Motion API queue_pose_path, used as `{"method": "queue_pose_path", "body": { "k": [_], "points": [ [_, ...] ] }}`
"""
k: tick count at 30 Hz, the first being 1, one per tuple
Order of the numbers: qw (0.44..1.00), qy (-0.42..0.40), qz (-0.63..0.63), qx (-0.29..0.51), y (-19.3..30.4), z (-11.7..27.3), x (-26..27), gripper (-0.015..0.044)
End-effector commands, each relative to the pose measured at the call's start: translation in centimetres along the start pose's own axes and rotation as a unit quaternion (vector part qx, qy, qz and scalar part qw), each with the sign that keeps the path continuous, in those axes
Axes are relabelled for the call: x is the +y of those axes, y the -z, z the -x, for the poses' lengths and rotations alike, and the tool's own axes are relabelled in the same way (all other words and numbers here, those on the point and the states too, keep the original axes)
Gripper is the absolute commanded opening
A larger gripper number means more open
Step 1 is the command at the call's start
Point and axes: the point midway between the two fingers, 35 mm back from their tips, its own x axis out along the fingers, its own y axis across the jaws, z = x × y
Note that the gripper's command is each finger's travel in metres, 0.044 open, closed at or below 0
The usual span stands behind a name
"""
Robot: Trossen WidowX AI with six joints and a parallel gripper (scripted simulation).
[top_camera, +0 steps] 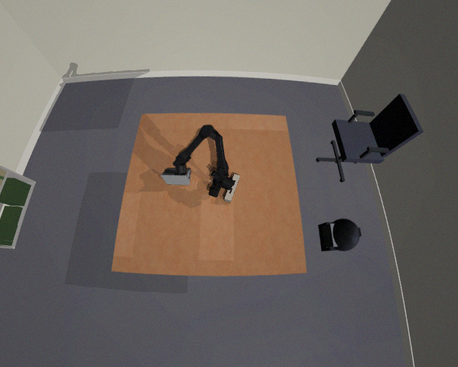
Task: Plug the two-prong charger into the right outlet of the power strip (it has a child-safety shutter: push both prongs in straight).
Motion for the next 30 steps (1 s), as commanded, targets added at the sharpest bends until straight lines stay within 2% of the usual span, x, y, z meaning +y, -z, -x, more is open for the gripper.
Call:
{"method": "queue_pose_path", "body": {
  "k": [1, 30],
  "points": [
    [1.000, 0.000, -0.005, -0.001, -0.7, 0.1, -0.1, 0.0000],
    [1.000, 0.000, -0.020, -0.001, -3.2, 0.2, -0.2, 0.0000]
  ]
}}
